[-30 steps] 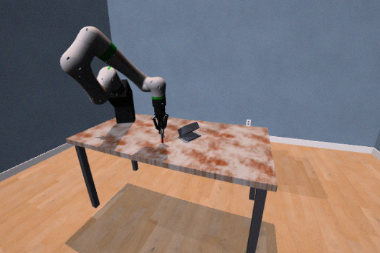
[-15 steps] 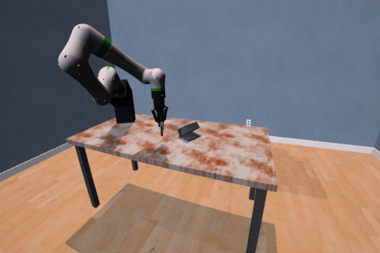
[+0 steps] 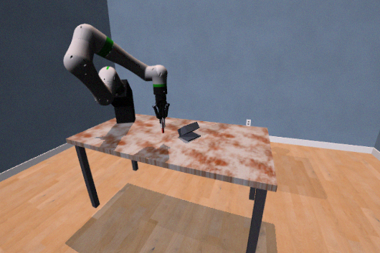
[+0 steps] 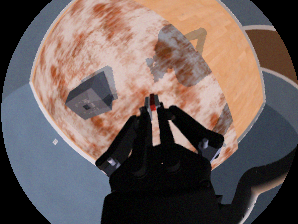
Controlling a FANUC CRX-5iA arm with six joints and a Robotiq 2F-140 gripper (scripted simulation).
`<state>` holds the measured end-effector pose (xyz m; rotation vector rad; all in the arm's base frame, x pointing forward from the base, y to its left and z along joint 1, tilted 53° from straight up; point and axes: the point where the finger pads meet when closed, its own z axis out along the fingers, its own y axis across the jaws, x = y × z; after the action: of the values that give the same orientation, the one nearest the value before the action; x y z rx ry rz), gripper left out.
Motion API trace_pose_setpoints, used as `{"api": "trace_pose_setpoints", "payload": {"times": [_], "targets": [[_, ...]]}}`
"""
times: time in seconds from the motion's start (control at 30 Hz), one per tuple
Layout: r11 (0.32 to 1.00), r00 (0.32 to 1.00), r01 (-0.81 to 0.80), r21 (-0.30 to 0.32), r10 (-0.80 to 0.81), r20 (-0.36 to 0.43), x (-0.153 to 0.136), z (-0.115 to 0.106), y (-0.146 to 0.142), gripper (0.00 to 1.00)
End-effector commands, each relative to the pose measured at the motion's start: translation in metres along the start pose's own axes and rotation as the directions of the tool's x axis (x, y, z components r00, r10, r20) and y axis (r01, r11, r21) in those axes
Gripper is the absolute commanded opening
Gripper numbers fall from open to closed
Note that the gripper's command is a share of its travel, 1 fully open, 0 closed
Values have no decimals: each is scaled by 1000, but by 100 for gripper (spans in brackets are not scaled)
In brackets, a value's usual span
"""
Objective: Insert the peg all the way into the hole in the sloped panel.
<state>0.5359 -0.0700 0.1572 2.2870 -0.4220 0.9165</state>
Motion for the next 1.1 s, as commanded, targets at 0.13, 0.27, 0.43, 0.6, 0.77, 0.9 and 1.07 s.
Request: {"api": "trace_pose_setpoints", "payload": {"times": [0.13, 0.27, 0.43, 0.6, 0.77, 0.9, 1.07], "targets": [[1000, 999, 4, -27, -5, -34, -2, -2, -14, 0], [999, 999, 6, -37, -8, -52, -4, -3, -20, 0], [999, 996, 8, -53, -13, -84, -5, -5, -32, 0], [998, 993, 10, -66, -17, -119, -7, -8, -44, 0], [997, 990, 10, -71, -20, -140, -9, -10, -51, 0], [997, 985, 10, -77, -23, -170, -10, -14, -61, 0], [997, 978, 10, -81, -27, -209, -13, -18, -74, 0]]}}
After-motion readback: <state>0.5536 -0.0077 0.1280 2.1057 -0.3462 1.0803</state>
